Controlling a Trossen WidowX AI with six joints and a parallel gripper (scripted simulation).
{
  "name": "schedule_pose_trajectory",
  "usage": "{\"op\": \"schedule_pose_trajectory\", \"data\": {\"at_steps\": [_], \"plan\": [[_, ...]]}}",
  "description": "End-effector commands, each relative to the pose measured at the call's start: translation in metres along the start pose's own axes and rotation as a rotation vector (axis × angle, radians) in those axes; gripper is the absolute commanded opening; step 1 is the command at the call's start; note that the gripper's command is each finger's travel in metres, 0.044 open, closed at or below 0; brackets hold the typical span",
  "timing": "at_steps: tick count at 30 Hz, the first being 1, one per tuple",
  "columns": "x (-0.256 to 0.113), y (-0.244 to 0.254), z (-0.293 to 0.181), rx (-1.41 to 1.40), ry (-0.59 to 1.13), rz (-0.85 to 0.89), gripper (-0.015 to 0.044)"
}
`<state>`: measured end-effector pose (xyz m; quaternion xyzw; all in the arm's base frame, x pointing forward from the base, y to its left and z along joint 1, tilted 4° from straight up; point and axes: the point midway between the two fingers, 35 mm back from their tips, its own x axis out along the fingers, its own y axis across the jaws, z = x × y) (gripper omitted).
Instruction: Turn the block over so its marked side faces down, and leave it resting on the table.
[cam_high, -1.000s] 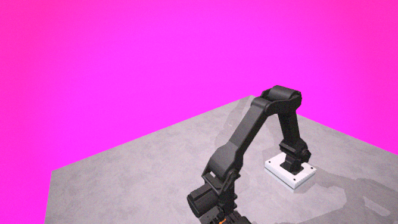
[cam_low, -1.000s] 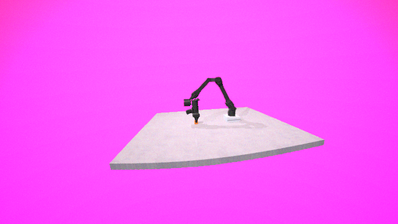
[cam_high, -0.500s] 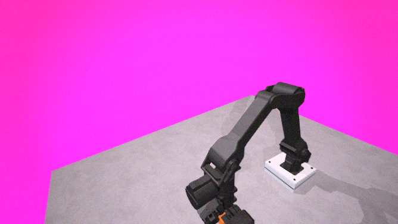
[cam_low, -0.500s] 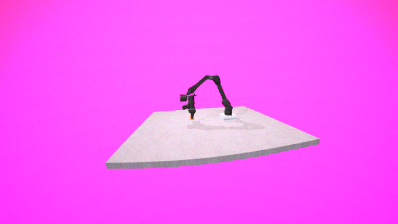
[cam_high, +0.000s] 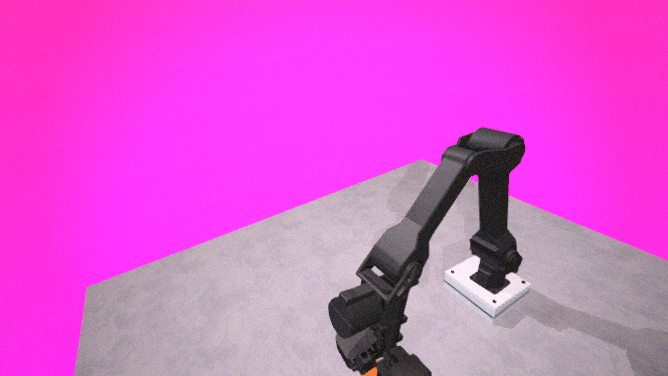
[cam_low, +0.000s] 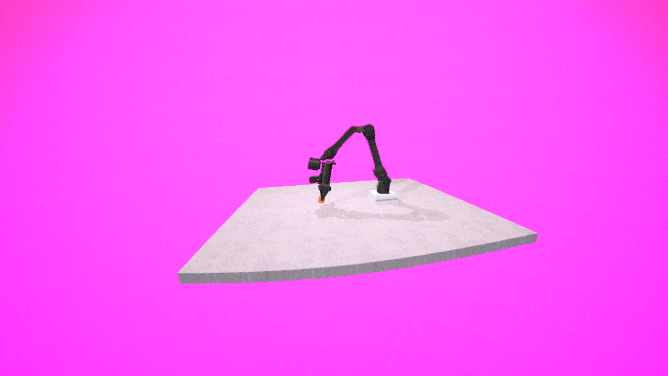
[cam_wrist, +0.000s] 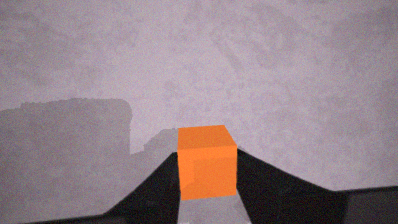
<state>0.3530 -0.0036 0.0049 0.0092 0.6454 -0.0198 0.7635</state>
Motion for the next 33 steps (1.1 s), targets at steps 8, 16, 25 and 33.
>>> {"op": "schedule_pose_trajectory", "data": {"at_steps": [8, 16, 25, 33], "plan": [[0.002, -0.001, -0.004, 0.000, -0.152, -0.005, 0.0000], [0.001, -0.001, -0.007, 0.001, -0.270, -0.004, 0.0000], [0.009, 0.000, -0.005, 0.001, -0.356, -0.004, 0.0000], [0.026, 0.000, -0.002, -0.001, -0.472, -0.004, 0.0000]]}}
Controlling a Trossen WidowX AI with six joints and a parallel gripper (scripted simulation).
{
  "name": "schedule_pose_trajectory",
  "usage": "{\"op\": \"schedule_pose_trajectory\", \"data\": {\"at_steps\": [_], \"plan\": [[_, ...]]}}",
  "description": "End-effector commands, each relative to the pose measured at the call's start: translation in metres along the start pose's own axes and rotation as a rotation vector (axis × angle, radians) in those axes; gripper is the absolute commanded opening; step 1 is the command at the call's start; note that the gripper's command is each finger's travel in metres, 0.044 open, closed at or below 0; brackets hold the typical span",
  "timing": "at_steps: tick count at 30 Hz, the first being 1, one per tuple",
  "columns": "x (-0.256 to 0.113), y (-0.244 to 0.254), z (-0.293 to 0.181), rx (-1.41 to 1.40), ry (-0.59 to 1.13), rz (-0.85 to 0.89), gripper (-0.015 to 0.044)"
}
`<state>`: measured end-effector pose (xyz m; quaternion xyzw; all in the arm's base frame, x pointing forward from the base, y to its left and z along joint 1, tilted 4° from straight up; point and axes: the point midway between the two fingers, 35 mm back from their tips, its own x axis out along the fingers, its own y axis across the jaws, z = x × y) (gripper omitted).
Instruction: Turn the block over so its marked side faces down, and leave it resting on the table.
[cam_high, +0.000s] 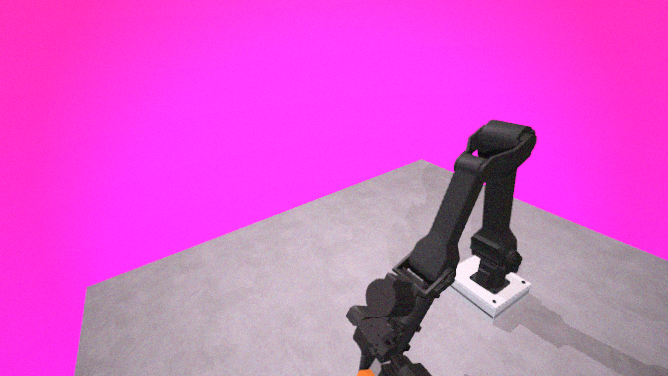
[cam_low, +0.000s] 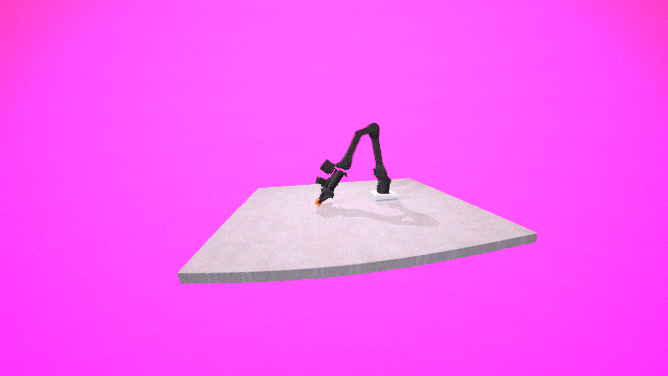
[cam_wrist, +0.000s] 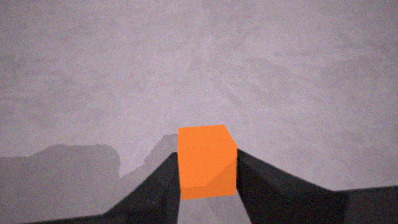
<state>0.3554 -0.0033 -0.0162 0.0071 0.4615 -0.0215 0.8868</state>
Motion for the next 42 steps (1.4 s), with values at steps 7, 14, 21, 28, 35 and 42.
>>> {"op": "schedule_pose_trajectory", "data": {"at_steps": [7, 14, 21, 28, 35, 42], "plan": [[0.011, -0.001, -0.007, -0.007, -0.129, -0.005, 0.0000], [0.011, -0.001, -0.012, -0.007, -0.230, -0.005, 0.0000], [0.005, -0.001, -0.016, -0.006, -0.330, -0.005, 0.0000], [-0.001, -0.002, -0.017, -0.006, -0.392, -0.005, 0.0000], [-0.003, -0.002, -0.016, -0.006, -0.404, -0.005, 0.0000], [-0.003, -0.002, -0.016, -0.006, -0.404, -0.005, 0.0000]]}}
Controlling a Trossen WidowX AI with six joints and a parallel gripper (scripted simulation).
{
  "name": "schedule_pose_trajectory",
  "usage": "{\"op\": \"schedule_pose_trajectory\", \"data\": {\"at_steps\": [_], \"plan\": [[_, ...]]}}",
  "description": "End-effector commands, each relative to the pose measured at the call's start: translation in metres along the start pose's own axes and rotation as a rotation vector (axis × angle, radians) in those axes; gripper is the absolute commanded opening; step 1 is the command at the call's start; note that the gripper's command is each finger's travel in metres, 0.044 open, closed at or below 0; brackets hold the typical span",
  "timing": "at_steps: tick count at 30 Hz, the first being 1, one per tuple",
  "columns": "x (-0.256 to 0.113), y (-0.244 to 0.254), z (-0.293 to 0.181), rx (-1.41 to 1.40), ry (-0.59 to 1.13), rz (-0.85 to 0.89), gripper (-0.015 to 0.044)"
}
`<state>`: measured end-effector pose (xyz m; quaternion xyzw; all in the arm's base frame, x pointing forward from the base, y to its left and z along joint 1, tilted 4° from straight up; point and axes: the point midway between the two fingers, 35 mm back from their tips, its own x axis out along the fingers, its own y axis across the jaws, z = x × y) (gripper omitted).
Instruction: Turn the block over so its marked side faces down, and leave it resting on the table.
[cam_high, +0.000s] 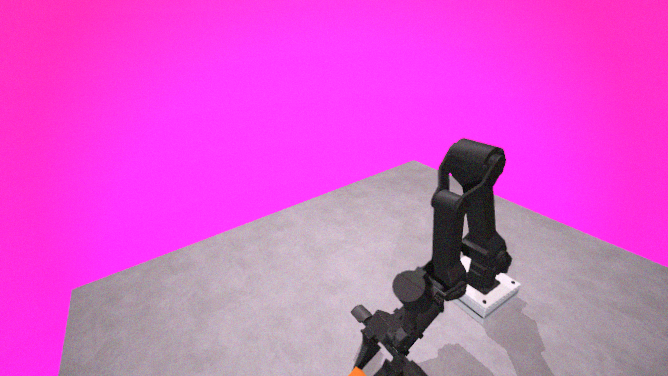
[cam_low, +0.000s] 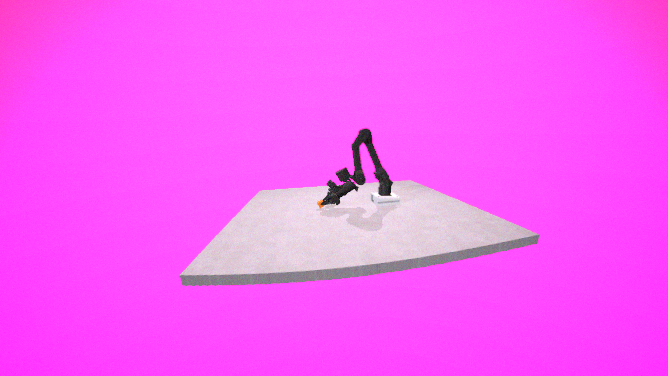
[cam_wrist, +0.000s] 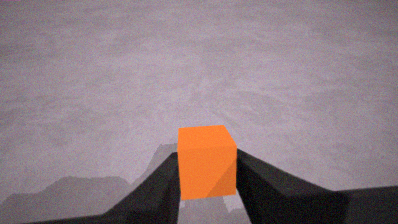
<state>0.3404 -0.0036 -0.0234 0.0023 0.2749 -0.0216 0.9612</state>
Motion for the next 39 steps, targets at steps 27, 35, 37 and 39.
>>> {"op": "schedule_pose_trajectory", "data": {"at_steps": [27, 35, 37, 39], "plan": [[-0.0001, -0.0008, 0.0000, -0.006, -0.001, -0.006, 0.0440], [-0.0001, -0.0008, 0.0000, -0.006, -0.001, -0.006, 0.0440], [-0.0001, -0.0008, 0.0000, -0.006, -0.001, -0.006, 0.0440], [-0.0001, -0.0008, 0.0000, -0.006, -0.001, -0.006, 0.0440]]}}
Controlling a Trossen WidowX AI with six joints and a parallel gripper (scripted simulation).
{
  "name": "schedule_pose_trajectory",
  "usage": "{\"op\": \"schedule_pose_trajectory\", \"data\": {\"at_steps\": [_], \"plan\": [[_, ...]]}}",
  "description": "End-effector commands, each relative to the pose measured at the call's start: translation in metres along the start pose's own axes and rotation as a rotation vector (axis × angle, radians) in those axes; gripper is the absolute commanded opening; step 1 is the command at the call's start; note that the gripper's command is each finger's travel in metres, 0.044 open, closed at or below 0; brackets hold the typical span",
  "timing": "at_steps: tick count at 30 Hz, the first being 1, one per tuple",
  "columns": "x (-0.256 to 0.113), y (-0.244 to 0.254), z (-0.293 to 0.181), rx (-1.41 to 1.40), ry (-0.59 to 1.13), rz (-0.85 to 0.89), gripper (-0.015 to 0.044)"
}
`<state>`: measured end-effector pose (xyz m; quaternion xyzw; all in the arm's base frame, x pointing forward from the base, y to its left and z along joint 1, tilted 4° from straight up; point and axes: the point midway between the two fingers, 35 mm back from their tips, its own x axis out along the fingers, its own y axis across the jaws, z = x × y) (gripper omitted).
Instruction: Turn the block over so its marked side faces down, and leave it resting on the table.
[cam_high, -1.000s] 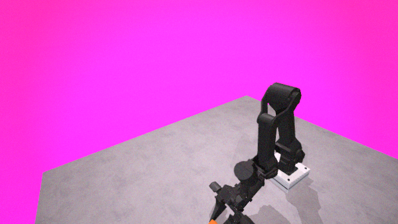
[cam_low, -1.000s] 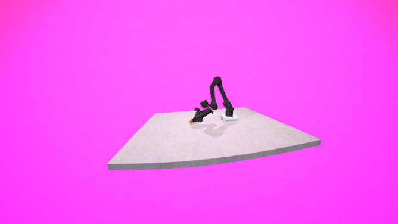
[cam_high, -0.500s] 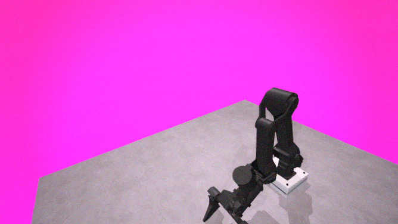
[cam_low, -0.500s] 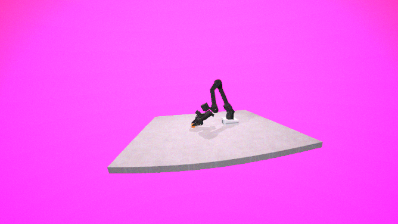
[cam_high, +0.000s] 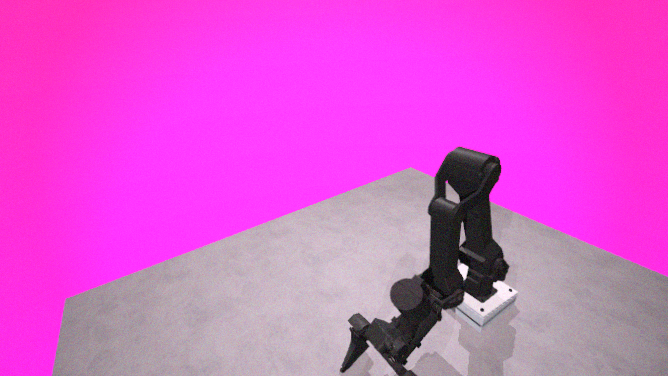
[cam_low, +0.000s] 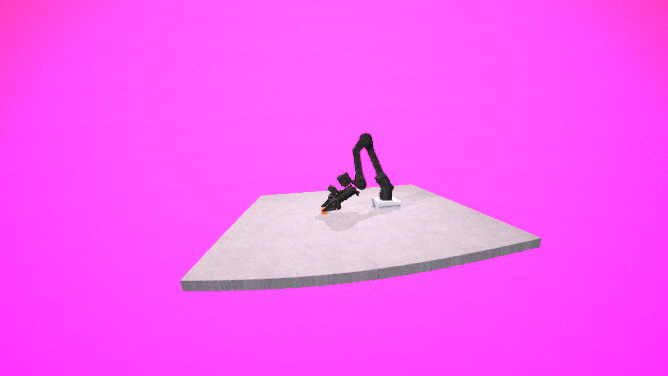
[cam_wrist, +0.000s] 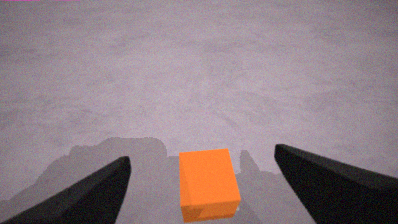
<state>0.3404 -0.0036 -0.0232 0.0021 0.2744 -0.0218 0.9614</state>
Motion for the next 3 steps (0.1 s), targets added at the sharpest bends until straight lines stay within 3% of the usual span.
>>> {"op": "schedule_pose_trajectory", "data": {"at_steps": [1, 3], "plan": [[-0.0001, -0.0007, -0.0002, -0.005, 0.000, -0.005, 0.0440], [-0.0001, -0.0007, -0.0002, -0.005, 0.000, -0.005, 0.0440]]}}
